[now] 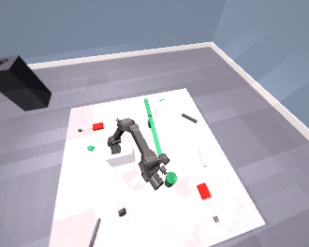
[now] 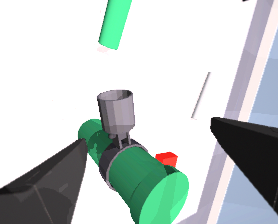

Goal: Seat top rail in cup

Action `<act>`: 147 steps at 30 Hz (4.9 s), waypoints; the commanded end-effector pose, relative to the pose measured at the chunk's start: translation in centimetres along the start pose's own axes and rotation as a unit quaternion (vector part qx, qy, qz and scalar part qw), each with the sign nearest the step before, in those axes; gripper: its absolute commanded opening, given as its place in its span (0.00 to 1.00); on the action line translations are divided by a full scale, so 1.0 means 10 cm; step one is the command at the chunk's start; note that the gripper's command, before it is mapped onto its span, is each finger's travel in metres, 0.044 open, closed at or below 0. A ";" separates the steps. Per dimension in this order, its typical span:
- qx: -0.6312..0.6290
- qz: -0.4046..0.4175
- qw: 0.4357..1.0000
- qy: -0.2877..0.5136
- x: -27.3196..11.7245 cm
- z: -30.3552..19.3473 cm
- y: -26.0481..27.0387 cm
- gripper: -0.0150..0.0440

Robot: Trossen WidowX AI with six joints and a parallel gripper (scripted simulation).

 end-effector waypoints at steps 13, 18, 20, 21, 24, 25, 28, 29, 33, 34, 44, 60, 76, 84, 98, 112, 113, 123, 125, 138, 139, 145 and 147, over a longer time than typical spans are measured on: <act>0.004 0.001 1.000 -0.007 0.50 -0.03 0.27 1.00; 0.004 0.001 1.000 -0.006 0.58 -0.04 0.26 1.00; 0.004 0.001 1.000 -0.006 0.62 -0.04 0.26 1.00; 0.004 0.001 1.000 -0.006 0.63 -0.04 0.26 1.00; 0.004 0.001 1.000 -0.006 0.68 -0.04 0.26 1.00; 0.004 0.001 1.000 -0.006 0.70 -0.04 0.26 1.00; 0.004 0.001 1.000 -0.005 0.75 -0.04 0.26 1.00; 0.004 0.001 1.000 -0.005 0.77 -0.04 0.26 1.00; 0.004 0.000 1.000 -0.006 0.84 -0.04 0.26 1.00; 0.004 0.000 1.000 -0.006 0.85 -0.04 0.26 1.00; 0.004 0.000 1.000 -0.007 1.02 -0.03 0.26 1.00; 0.004 -0.001 1.000 -0.010 1.17 -0.01 0.27 0.78; 0.017 -0.002 1.000 -0.003 1.19 0.01 0.24 0.25; 0.040 -0.005 0.999 0.010 1.21 0.03 0.20 0.25; 0.078 -0.008 0.996 0.031 1.26 0.07 0.14 0.25; 0.119 -0.013 0.991 0.054 1.30 0.10 0.06 0.25; 0.122 -0.013 0.991 0.056 1.31 0.11 0.05 0.25; 0.155 -0.016 0.985 0.074 1.35 0.13 -0.01 0.25; 0.158 -0.017 0.984 0.076 1.35 0.13 -0.02 0.25; 0.151 -0.016 0.986 0.072 1.34 0.13 0.00 0.25; 0.150 -0.016 0.986 0.071 1.34 0.13 0.00 0.25; 0.152 -0.016 0.986 0.072 1.34 0.13 -0.01 0.25; 0.152 -0.016 0.986 0.072 1.34 0.13 -0.01 0.25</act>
Point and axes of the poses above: the point midway between the two fingers, 35 mm back from their tips, its own x axis out along the fingers, its own y axis across the jaws, z = x × y, the point moved 8 cm from there along -x, back along the fingers, and after that the axes turned 11 degrees about x, right-handed, at the moved point
